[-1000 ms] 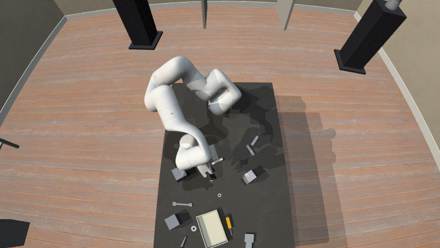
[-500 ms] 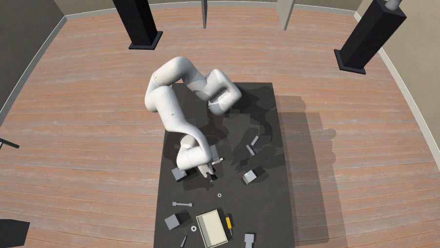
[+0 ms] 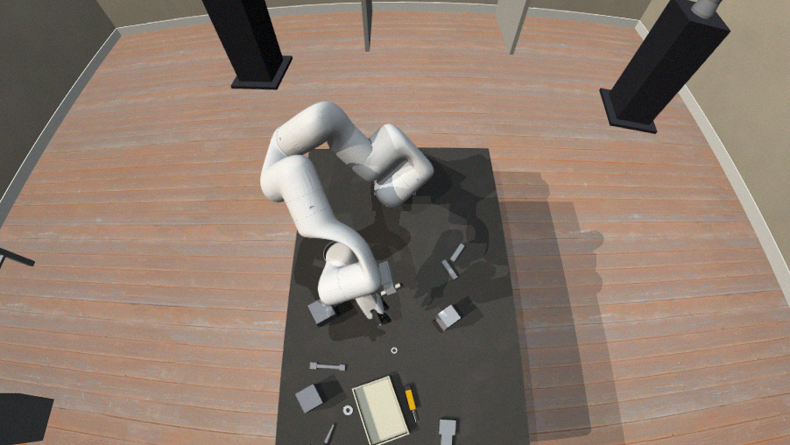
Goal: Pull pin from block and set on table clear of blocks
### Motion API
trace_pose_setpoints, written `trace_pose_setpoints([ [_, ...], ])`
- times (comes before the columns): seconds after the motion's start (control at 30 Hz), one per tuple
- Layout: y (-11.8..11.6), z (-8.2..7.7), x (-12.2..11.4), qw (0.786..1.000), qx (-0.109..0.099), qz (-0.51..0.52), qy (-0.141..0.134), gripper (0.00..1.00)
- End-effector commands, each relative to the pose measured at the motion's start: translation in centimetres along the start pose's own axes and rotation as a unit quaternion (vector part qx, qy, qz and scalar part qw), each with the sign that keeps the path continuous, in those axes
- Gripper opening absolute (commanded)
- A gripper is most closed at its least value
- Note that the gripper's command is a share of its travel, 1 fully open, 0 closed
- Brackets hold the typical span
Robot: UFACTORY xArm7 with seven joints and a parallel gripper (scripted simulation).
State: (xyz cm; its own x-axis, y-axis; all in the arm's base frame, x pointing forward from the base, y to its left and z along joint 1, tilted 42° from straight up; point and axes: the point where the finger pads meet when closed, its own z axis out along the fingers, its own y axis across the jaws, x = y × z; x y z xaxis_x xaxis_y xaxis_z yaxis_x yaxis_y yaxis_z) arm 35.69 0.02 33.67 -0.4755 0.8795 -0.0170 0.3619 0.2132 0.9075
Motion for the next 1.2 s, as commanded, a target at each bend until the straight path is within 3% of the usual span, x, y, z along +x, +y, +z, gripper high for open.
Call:
trace_pose_setpoints([
  [0.0,0.11,0.09,-0.04,1.0,-0.003,0.004,-0.001,0.43],
  [1.17,0.08,1.02,-0.46,0.999,-0.015,0.035,-0.009,0.43],
])
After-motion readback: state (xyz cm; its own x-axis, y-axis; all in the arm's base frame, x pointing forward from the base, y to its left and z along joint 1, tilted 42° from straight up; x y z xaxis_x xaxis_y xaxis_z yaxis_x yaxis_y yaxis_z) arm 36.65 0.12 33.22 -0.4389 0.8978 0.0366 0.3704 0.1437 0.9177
